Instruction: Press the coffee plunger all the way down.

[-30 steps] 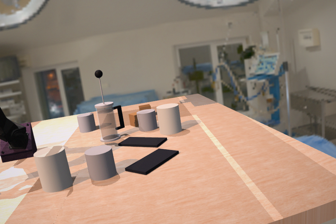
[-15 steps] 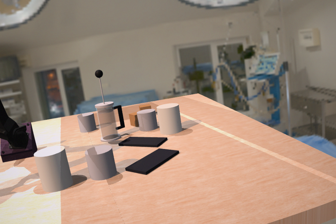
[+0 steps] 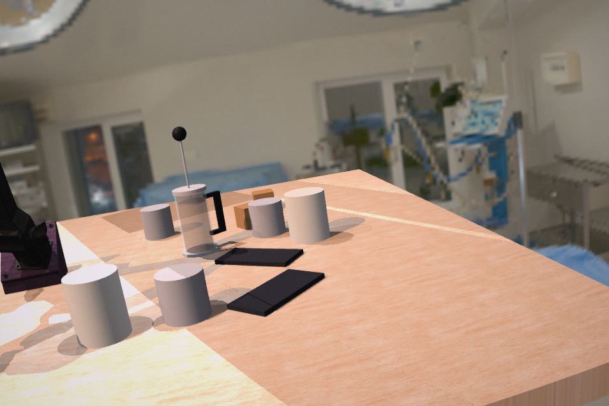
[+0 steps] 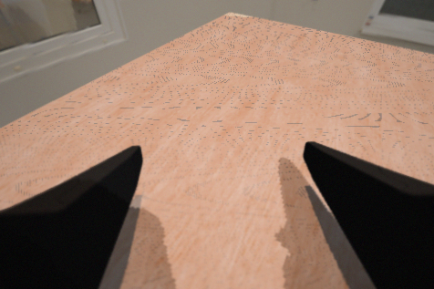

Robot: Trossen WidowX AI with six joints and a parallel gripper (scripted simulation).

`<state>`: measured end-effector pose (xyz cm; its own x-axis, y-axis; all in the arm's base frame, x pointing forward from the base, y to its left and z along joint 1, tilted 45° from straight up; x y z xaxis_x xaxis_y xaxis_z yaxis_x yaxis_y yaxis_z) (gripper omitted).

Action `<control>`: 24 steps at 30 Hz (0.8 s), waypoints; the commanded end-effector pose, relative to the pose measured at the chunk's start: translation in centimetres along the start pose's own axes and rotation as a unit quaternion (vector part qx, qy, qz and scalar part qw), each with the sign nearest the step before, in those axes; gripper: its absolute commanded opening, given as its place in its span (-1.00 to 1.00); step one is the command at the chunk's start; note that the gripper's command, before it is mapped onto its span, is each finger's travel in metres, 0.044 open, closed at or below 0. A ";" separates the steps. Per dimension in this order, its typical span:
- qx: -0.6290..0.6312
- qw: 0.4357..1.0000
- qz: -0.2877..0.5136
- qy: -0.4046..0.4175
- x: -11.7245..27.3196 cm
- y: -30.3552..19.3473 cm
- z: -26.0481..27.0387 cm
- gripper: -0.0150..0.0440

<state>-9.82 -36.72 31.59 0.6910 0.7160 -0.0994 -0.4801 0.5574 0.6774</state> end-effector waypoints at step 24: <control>0.018 0.951 0.199 0.236 14.6 -5.2 14.1 1.00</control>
<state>8.00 -35.50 37.22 0.1923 0.9677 -0.1628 -0.6413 0.2495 0.7255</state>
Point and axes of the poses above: the point midway between the two fingers, 35 mm back from their tips, its own x axis back along the fingers, its own z axis across the jaws, y = z × x, the point moved 2 cm from there along x, back along the fingers, and after that the axes turned 7 degrees about -x, right-handed, at the moved point
